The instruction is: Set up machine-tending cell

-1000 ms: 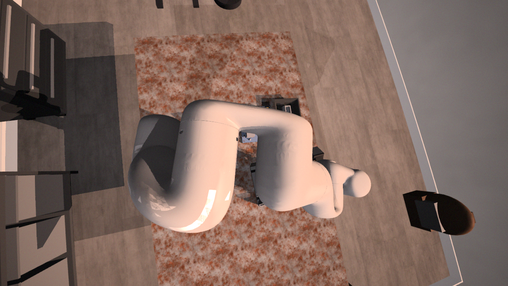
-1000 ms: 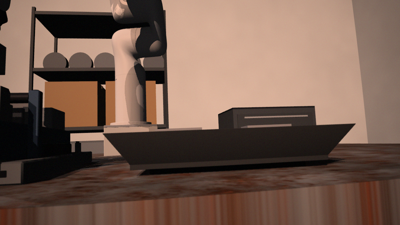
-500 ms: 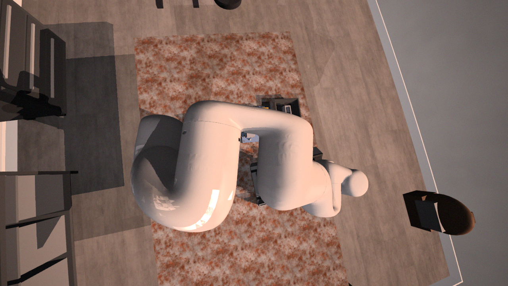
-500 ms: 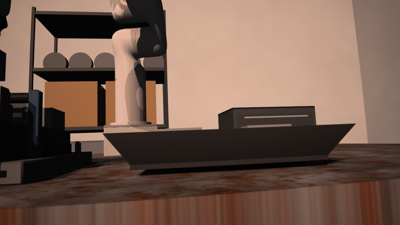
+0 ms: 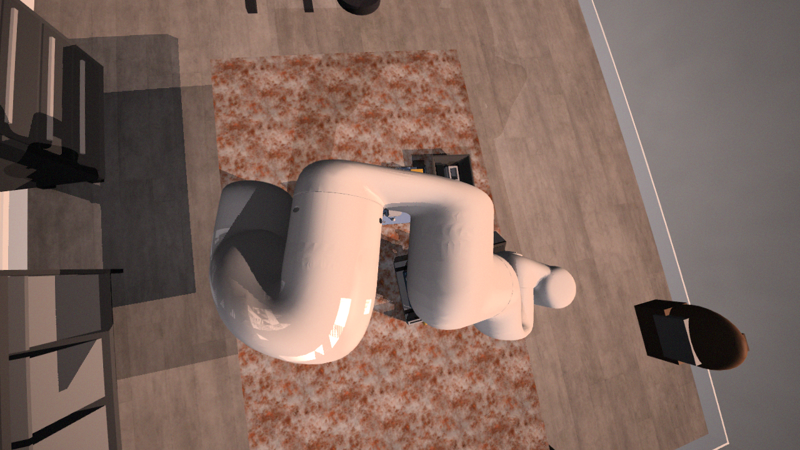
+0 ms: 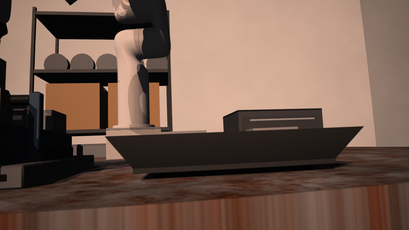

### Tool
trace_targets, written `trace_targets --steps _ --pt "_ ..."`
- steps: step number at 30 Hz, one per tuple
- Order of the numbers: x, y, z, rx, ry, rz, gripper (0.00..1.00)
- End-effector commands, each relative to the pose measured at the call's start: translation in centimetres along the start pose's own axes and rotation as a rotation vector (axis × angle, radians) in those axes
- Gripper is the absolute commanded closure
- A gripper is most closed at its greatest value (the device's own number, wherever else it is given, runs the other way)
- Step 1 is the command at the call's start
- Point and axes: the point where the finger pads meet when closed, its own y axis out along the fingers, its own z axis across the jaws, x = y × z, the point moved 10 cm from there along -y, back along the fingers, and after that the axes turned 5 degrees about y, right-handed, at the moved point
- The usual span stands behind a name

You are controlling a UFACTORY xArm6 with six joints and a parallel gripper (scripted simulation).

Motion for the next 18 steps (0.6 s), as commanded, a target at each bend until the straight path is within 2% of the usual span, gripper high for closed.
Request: trace_targets --steps 1,18 --pt "0.01 0.02 0.11 0.005 0.000 -0.001 1.00" --pt "0.01 0.23 0.11 0.005 0.000 -0.001 1.00"
